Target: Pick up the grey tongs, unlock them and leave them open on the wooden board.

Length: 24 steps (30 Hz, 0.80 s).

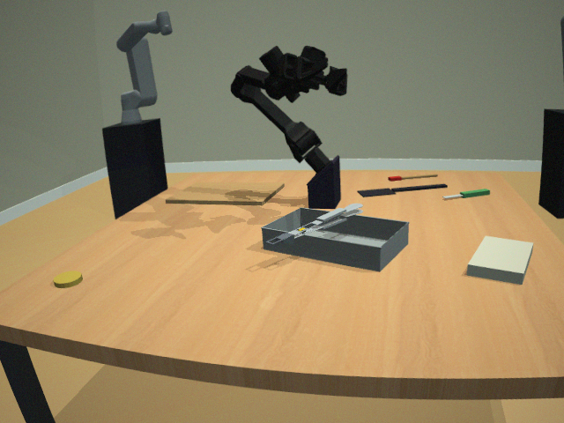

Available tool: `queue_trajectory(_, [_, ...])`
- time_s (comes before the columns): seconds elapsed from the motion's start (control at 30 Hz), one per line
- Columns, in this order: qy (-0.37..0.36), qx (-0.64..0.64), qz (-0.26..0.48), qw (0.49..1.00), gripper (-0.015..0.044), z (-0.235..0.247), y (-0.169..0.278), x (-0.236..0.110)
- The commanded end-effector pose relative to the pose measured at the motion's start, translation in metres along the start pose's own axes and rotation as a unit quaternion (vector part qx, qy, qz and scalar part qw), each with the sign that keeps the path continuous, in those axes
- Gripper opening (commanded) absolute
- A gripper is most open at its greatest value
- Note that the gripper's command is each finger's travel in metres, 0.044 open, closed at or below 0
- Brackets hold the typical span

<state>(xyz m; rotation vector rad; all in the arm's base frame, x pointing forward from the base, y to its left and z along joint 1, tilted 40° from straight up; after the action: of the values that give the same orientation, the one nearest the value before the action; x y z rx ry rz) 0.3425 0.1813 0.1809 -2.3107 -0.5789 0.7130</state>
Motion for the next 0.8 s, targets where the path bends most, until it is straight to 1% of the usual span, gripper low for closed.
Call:
queue_trajectory(0.0, [0.008, 0.157, 0.116, 0.981, 0.0260, -0.012, 0.057, 0.013])
queue_trajectory(0.1, [0.033, 0.286, 0.212, 0.934, 0.0260, -0.019, 0.105, 0.016])
queue_trajectory(0.2, [0.077, 0.404, 0.302, 0.860, 0.0260, -0.024, 0.154, 0.011])
queue_trajectory(0.27, [0.115, 0.473, 0.356, 0.798, 0.0260, -0.025, 0.185, 0.004])
queue_trajectory(0.37, [0.170, 0.547, 0.418, 0.705, 0.0260, -0.025, 0.224, -0.009])
queue_trajectory(0.53, [0.275, 0.626, 0.497, 0.535, 0.0260, -0.020, 0.279, -0.040])
queue_trajectory(0.57, [0.287, 0.632, 0.503, 0.515, 0.0260, -0.019, 0.285, -0.043])
queue_trajectory(0.6, [0.291, 0.633, 0.506, 0.509, 0.0260, -0.019, 0.287, -0.045])
queue_trajectory(0.77, [0.291, 0.633, 0.506, 0.509, 0.0260, -0.019, 0.287, -0.045])
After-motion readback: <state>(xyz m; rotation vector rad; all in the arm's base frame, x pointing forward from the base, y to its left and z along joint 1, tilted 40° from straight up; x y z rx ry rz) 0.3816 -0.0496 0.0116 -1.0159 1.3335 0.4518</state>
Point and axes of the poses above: the point midway between the two fingers, 35 mm back from their tips, its own x axis out along the fingers, its own z axis across the jaws, y = z × x, the point moved 1 cm from there along -x, back along the fingers
